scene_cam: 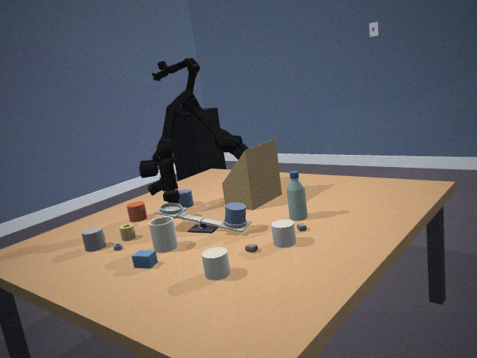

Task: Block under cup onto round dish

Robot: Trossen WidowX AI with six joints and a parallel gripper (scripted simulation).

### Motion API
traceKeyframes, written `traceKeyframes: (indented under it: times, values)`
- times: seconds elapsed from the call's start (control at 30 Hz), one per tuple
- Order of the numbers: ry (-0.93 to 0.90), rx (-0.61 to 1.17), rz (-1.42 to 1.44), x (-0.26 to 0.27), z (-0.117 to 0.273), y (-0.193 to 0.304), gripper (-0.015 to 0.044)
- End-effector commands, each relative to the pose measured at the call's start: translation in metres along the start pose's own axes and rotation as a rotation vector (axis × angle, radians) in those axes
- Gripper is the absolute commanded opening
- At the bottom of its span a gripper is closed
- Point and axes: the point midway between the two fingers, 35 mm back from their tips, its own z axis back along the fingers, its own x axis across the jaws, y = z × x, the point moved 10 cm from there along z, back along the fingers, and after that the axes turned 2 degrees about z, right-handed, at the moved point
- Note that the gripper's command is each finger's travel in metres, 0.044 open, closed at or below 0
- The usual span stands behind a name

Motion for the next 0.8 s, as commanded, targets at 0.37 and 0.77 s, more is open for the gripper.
traceKeyframes:
  times: [0.37, 0.77]
  values:
    - [-0.028, -0.029, 0.008, 0.005, 0.035, -0.004, 0.0440]
    - [-0.013, -0.008, 0.007, -0.001, 0.096, 0.002, 0.0440]
